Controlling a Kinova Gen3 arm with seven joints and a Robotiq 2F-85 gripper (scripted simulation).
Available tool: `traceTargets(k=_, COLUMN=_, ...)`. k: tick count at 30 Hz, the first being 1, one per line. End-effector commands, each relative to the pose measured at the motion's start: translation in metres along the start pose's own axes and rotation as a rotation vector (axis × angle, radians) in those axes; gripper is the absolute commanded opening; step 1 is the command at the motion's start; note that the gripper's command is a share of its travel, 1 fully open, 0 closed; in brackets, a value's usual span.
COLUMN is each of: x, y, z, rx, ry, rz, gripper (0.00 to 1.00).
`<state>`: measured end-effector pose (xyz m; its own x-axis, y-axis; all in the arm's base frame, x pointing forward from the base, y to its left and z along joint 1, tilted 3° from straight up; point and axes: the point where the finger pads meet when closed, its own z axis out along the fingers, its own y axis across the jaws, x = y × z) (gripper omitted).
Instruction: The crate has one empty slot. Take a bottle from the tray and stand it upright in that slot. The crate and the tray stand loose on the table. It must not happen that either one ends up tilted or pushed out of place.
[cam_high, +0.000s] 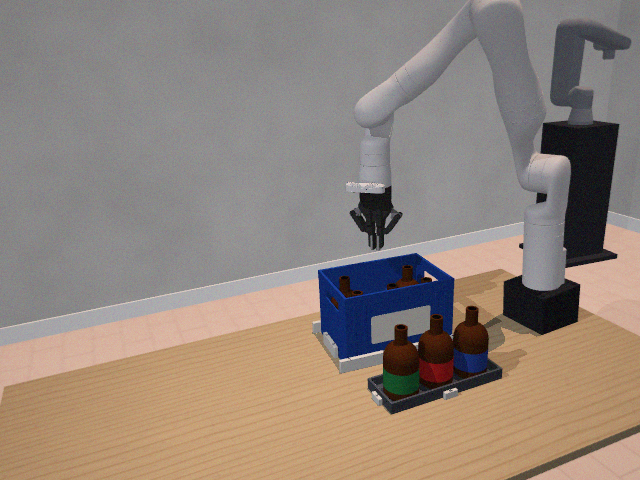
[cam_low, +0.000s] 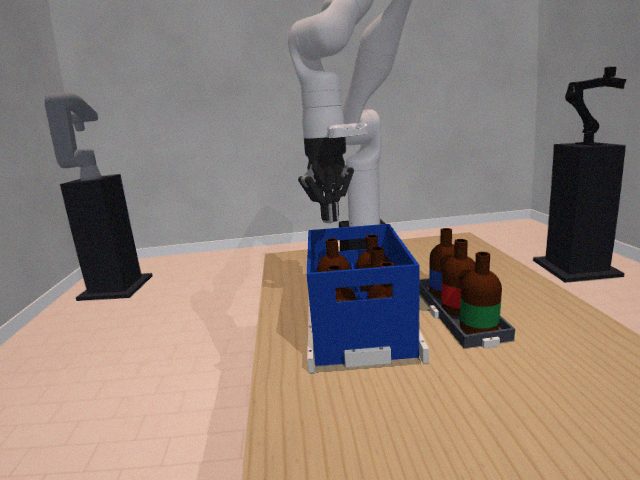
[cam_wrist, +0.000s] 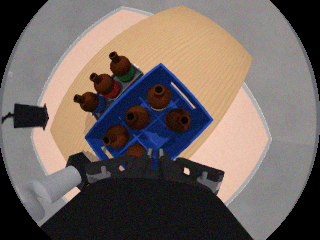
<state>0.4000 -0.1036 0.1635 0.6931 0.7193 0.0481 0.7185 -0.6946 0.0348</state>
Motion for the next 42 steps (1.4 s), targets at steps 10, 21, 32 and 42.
traceTargets(k=10, x=0.006, y=-0.003, z=0.0, rx=-0.001, ry=0.001, rz=-0.002, gripper=0.0)
traceTargets(k=21, x=0.077, y=-0.058, z=0.001, rx=0.001, ry=-0.002, rz=-0.028, gripper=0.0)
traceTargets(k=32, x=0.158, y=-0.166, z=0.0, rx=0.0, ry=-0.001, rz=-0.069, gripper=0.0)
traceTargets(k=42, x=0.172, y=-0.197, z=0.0, rx=-0.001, ry=0.001, rz=-0.079, gripper=0.0)
